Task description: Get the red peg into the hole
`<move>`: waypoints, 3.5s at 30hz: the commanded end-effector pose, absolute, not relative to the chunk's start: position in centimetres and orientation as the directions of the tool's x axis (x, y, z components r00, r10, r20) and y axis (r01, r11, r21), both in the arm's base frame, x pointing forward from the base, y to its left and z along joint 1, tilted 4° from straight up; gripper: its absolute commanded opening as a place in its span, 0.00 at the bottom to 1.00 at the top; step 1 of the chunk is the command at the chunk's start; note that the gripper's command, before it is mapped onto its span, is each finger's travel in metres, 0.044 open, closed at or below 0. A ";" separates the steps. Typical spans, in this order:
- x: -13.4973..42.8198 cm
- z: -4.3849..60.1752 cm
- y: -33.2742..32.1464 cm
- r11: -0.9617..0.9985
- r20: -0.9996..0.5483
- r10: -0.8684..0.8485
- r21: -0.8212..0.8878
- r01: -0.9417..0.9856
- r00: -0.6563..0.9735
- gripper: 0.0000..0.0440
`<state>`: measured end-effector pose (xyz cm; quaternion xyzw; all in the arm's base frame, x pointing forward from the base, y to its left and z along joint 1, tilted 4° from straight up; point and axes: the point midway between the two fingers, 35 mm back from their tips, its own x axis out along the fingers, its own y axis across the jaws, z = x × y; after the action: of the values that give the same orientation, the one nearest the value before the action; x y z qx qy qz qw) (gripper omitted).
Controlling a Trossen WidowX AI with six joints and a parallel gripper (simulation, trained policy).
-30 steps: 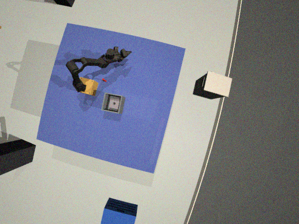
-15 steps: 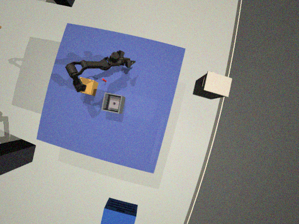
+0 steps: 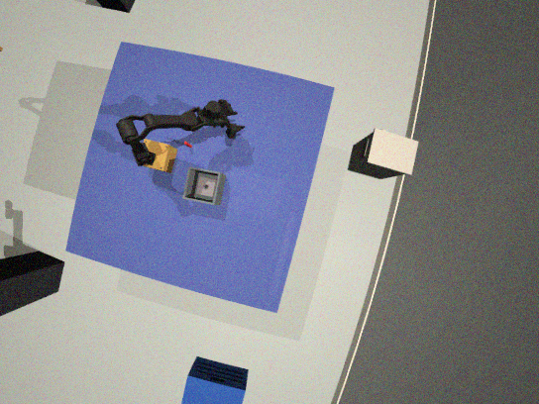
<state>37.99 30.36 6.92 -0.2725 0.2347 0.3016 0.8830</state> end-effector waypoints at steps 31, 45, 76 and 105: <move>33.7 6.7 20.8 0.958 -0.881 0.171 0.253 0.133 0.442 1.00; 26.8 7.3 17.1 0.802 -0.968 0.098 0.213 0.557 0.230 1.00; 13.4 6.6 11.9 0.431 -0.984 -0.093 -0.176 0.885 -0.150 1.00; 14.4 -1.5 11.7 0.353 -0.986 -0.134 -0.138 0.926 -0.096 0.93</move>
<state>14.52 12.03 -0.40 0.3370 0.5892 -0.4505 0.5800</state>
